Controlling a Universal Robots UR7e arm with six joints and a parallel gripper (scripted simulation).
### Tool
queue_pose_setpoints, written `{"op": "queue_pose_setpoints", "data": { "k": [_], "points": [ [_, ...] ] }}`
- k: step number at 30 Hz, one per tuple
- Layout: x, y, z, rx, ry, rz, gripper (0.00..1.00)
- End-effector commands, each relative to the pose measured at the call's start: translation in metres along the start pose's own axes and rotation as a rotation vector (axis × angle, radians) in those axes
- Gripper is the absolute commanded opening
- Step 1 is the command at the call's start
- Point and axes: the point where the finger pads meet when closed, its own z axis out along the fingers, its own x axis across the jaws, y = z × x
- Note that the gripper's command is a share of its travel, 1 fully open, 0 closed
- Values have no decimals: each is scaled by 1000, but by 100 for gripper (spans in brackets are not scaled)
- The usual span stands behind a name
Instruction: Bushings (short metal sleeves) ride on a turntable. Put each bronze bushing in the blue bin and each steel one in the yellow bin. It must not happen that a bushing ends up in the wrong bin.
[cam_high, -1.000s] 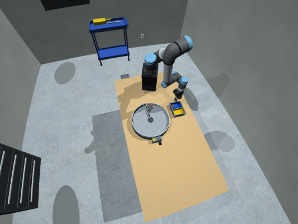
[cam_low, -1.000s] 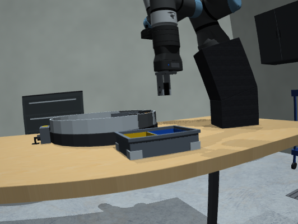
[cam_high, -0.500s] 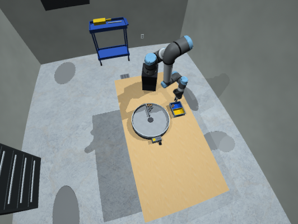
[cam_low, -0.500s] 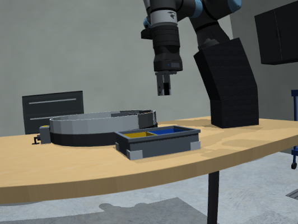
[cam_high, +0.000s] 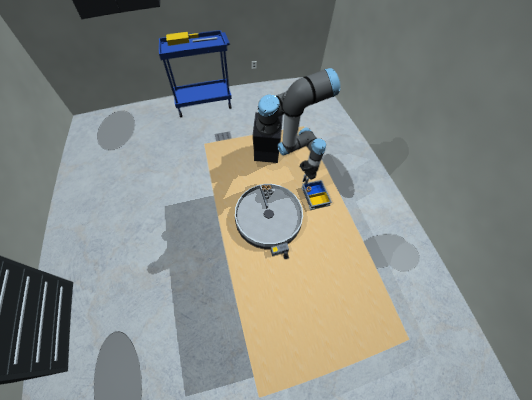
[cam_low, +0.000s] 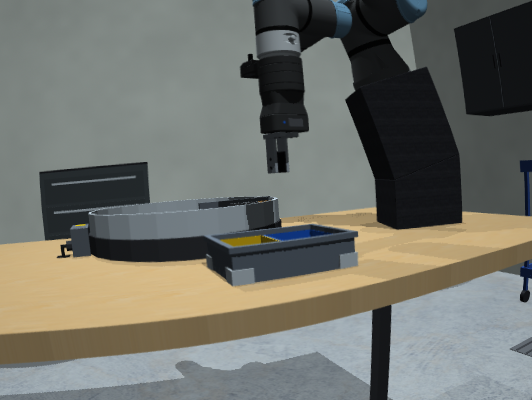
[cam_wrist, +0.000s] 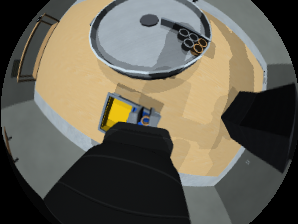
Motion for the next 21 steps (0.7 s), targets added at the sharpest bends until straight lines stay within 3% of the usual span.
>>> {"op": "queue_pose_setpoints", "data": {
  "k": [1, 7, 12, 16, 21],
  "points": [
    [9, -41, 2, -3, -4, -2, 40],
    [10, -43, 2, -4, -4, -2, 40],
    [22, -93, 4, -4, -4, -2, 40],
    [22, -93, 4, -4, -4, -2, 40],
    [33, -141, 6, -3, -3, -2, 40]
  ]
}}
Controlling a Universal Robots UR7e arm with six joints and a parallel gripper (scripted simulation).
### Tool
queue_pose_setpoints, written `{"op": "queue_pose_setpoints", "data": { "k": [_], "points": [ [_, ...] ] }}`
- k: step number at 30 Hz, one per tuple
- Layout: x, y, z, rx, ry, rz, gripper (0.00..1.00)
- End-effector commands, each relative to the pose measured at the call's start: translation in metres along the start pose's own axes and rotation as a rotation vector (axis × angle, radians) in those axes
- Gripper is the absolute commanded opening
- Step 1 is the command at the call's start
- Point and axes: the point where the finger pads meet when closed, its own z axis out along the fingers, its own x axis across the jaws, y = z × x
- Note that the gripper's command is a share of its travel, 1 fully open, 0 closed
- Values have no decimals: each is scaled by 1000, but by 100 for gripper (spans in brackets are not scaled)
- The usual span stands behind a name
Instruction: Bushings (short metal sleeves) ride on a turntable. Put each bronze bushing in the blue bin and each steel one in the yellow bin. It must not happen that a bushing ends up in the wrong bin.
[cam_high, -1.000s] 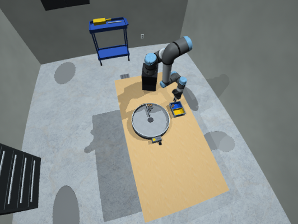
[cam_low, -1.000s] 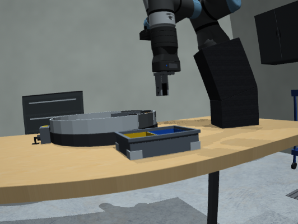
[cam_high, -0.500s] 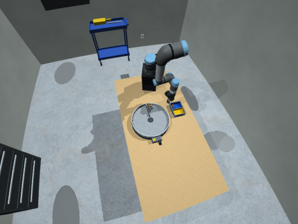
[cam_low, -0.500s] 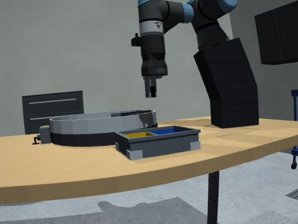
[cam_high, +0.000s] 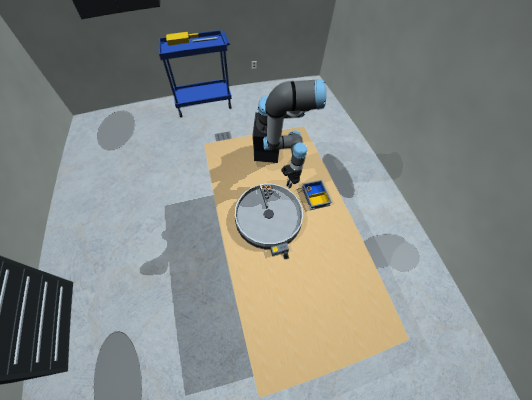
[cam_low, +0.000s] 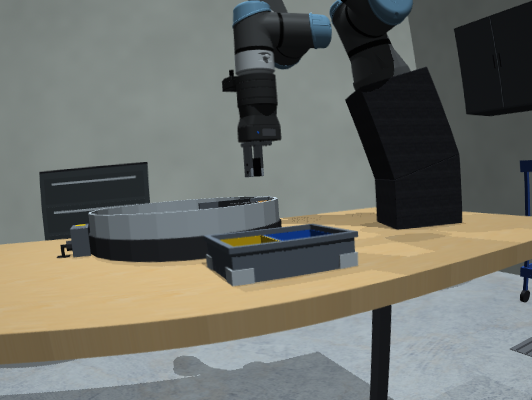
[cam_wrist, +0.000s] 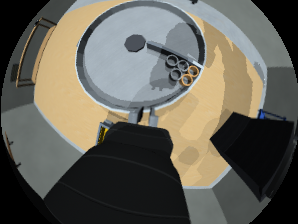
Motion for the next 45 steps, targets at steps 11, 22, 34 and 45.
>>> {"op": "queue_pose_setpoints", "data": {
  "k": [11, 22, 34, 45],
  "points": [
    [20, -85, 4, -5, -4, -3, 40],
    [32, -136, 6, -5, -4, -3, 40],
    [32, -135, 12, -4, -4, -2, 40],
    [32, -135, 30, -4, -4, -3, 40]
  ]
}}
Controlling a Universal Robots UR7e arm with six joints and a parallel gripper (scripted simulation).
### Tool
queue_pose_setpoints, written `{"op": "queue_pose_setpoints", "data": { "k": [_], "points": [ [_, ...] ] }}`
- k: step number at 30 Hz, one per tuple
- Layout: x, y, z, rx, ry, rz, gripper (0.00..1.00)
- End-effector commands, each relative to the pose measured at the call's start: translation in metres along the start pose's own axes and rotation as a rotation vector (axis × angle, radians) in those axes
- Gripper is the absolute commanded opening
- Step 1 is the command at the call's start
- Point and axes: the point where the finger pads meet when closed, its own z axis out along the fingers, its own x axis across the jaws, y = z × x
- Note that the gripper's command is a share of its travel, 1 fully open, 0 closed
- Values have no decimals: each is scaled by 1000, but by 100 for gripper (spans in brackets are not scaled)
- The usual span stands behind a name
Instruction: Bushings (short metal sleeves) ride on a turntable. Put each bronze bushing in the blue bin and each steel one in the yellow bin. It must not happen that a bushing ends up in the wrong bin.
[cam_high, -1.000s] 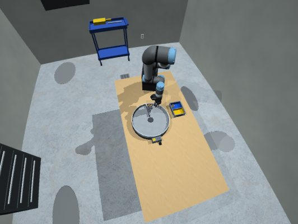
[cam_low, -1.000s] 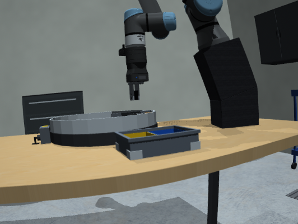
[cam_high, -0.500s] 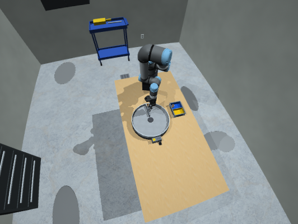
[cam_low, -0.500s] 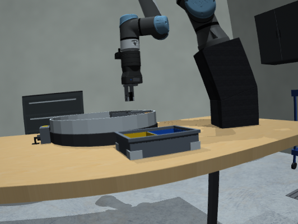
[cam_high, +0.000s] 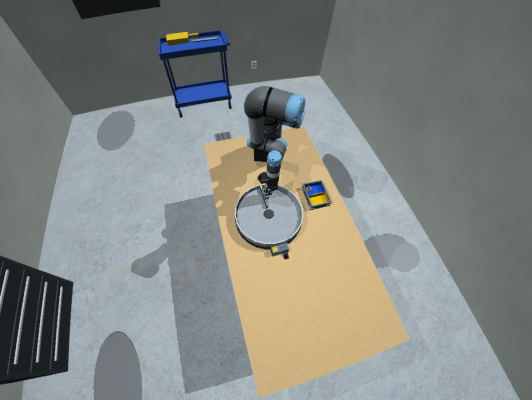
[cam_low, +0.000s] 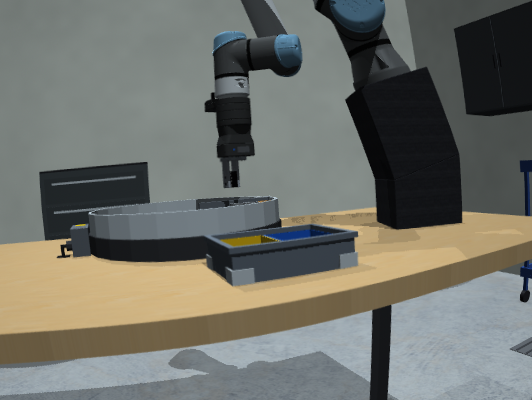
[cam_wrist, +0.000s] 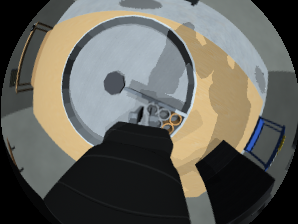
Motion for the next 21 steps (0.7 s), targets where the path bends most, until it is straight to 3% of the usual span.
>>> {"op": "queue_pose_setpoints", "data": {
  "k": [1, 12, 21],
  "points": [
    [0, -1, 11, 1, -1, 0, 40],
    [0, -1, 29, 1, -1, -1, 40],
    [0, -1, 29, 1, -1, -1, 40]
  ]
}}
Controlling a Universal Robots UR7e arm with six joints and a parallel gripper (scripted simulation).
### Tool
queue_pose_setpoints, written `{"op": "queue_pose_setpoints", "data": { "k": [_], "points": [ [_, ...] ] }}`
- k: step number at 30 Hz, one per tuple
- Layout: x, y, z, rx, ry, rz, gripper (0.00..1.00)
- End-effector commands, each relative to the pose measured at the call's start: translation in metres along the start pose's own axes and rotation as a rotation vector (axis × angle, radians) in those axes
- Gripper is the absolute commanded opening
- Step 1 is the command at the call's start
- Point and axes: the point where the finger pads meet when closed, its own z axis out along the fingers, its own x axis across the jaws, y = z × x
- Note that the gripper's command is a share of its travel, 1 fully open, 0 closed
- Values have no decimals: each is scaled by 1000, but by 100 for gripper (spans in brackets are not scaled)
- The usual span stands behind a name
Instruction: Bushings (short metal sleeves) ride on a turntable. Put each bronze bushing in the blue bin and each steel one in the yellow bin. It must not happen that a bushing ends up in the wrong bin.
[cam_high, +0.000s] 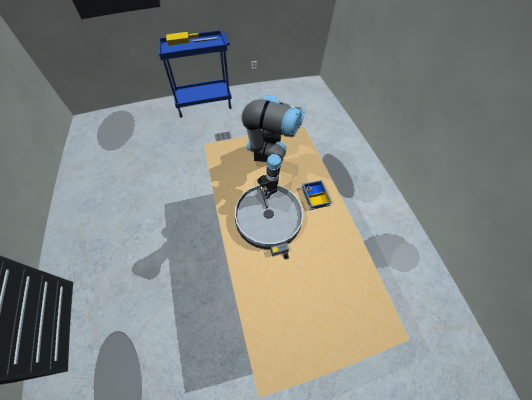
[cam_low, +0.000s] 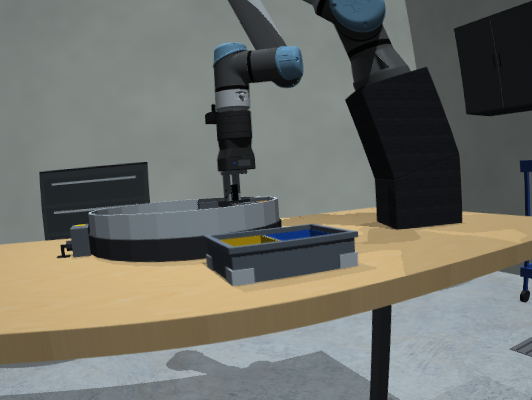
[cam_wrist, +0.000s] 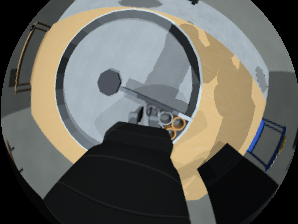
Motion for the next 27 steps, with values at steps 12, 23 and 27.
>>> {"op": "queue_pose_setpoints", "data": {
  "k": [12, 23, 27],
  "points": [
    [0, 0, 8, 1, -1, 0, 40],
    [0, 0, 16, 1, -1, 0, 40],
    [0, 0, 20, 1, -1, 0, 40]
  ]
}}
